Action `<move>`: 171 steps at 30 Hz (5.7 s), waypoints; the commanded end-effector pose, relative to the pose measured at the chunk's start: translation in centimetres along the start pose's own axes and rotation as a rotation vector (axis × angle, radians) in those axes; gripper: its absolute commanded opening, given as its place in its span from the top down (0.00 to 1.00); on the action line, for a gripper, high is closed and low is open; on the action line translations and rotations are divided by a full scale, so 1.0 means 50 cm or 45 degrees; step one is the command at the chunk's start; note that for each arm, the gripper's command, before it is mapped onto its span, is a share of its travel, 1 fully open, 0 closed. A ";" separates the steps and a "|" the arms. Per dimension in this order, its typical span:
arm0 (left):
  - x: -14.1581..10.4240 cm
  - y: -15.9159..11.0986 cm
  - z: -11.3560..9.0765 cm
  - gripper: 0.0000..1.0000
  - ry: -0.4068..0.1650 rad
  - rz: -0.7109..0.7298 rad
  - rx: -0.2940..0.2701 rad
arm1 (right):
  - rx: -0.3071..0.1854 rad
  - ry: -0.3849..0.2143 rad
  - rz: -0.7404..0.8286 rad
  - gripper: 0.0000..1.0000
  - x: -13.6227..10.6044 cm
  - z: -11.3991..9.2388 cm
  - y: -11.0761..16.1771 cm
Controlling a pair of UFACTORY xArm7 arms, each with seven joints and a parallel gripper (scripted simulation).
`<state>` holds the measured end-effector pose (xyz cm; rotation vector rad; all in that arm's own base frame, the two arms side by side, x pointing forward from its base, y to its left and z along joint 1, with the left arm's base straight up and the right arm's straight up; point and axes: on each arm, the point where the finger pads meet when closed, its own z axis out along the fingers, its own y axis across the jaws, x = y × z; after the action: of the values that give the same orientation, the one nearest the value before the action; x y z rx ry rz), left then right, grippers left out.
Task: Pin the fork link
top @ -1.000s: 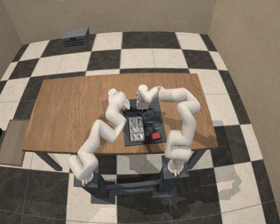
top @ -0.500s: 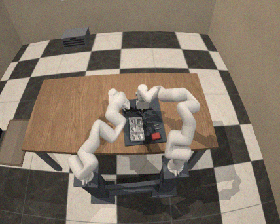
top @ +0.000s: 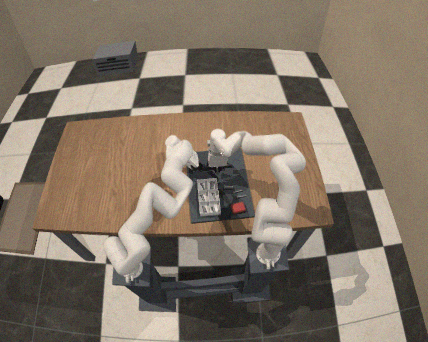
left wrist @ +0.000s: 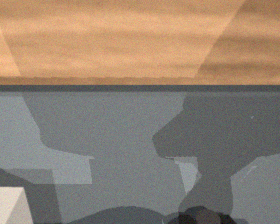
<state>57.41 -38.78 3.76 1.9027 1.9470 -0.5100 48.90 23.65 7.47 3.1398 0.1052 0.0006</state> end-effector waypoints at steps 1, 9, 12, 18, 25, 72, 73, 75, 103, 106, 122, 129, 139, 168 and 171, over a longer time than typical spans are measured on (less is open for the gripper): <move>-0.003 0.002 -0.004 1.00 -0.002 0.003 -0.004 | 0.002 0.006 0.000 1.00 0.003 -0.004 -0.002; -0.003 0.002 -0.004 1.00 -0.002 0.003 -0.004 | 0.002 0.010 0.000 1.00 0.003 -0.004 -0.002; -0.003 0.002 -0.004 1.00 -0.002 0.003 -0.004 | 0.001 0.016 0.000 1.00 0.003 -0.003 -0.001; -0.003 0.002 -0.004 1.00 -0.002 0.003 -0.004 | 0.000 0.039 0.000 1.00 0.004 -0.001 -0.001; -0.003 0.002 -0.004 1.00 -0.002 0.003 -0.004 | 0.000 0.064 0.001 1.00 0.004 0.001 -0.001; -0.003 0.002 -0.004 1.00 -0.002 0.003 -0.004 | 0.002 0.126 -0.001 1.00 0.002 0.015 -0.001; -0.003 0.002 -0.004 1.00 -0.002 0.003 -0.004 | 0.002 0.126 -0.001 1.00 0.002 0.016 -0.001; -0.003 0.002 -0.004 1.00 -0.002 0.003 -0.004 | 0.002 0.126 -0.001 1.00 0.002 0.016 -0.001; -0.003 0.002 -0.004 1.00 -0.002 0.003 -0.004 | 0.002 0.126 -0.001 1.00 0.002 0.061 -0.001; -0.003 0.002 -0.004 1.00 -0.002 0.003 -0.004 | 0.002 0.126 -0.001 1.00 0.002 0.065 -0.001; -0.003 0.002 -0.004 1.00 -0.002 0.003 -0.004 | 0.002 0.126 -0.001 1.00 0.002 0.070 -0.001; -0.003 0.002 -0.004 1.00 -0.002 0.003 -0.004 | 0.002 0.126 -0.001 1.00 0.002 0.070 -0.001; -0.003 0.002 -0.004 1.00 -0.002 0.003 -0.004 | 0.002 0.126 -0.001 1.00 0.002 0.070 -0.001; -0.003 0.002 -0.004 1.00 -0.002 0.003 -0.004 | 0.002 0.126 -0.001 1.00 0.002 0.070 -0.001; -0.003 0.002 -0.004 1.00 -0.002 0.003 -0.004 | 0.002 0.126 -0.001 1.00 0.002 0.070 -0.001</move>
<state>57.41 -38.78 3.76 1.9027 1.9470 -0.5100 48.84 23.63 3.74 3.1395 0.1064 0.1485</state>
